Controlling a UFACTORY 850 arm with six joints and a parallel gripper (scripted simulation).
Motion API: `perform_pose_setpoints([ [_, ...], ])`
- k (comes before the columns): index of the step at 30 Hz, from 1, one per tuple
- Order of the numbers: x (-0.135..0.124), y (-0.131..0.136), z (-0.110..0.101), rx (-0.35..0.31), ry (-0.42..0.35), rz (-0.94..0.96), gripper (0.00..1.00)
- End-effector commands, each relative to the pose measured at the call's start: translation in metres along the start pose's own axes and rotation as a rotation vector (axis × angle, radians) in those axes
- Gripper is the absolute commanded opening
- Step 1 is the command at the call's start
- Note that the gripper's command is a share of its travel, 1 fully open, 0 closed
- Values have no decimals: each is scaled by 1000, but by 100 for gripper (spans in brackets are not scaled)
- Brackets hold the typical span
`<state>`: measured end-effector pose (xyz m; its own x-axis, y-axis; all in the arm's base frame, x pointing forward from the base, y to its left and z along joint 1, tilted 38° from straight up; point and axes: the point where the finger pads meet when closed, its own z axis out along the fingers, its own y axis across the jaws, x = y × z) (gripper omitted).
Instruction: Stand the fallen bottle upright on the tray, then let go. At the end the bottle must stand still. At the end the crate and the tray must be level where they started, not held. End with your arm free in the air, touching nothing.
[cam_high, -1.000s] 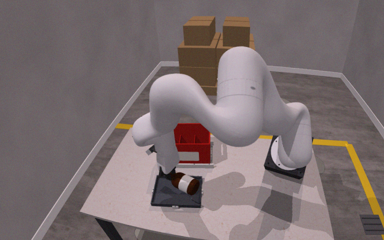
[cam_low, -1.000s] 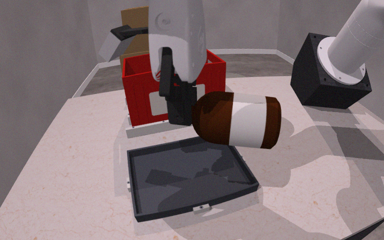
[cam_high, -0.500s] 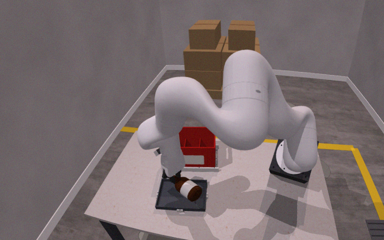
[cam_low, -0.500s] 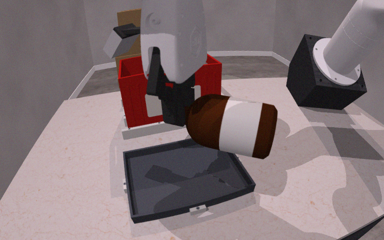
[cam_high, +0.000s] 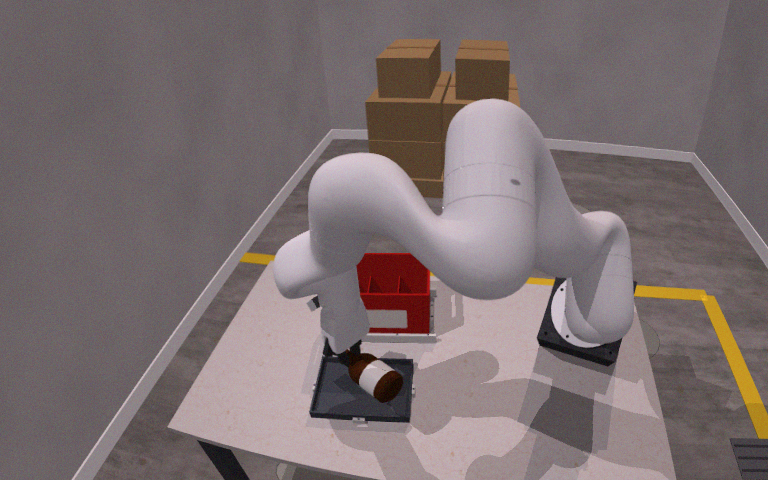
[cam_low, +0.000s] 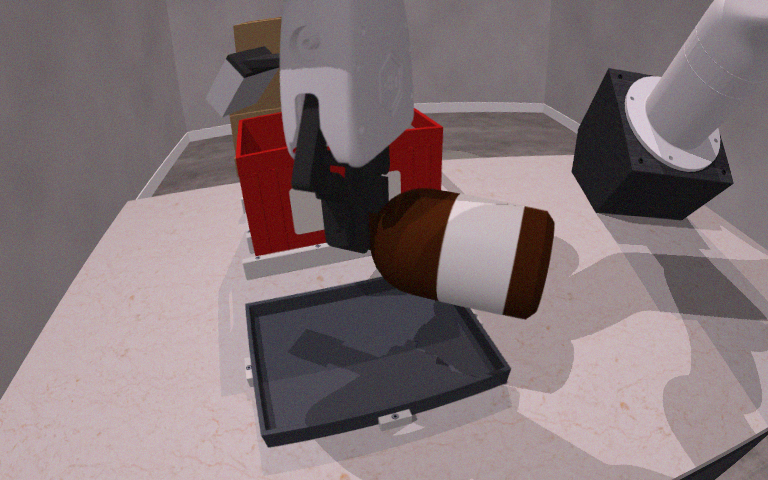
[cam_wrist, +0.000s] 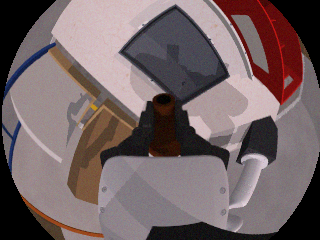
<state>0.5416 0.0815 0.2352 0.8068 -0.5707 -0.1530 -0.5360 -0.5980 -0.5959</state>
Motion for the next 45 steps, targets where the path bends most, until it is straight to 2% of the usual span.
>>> perform_pose_setpoints([
  [1,1,-1,-1,1,1,1,0],
  [25,1,-1,-1,1,1,174,0],
  [45,1,-1,-1,1,2,185,0],
])
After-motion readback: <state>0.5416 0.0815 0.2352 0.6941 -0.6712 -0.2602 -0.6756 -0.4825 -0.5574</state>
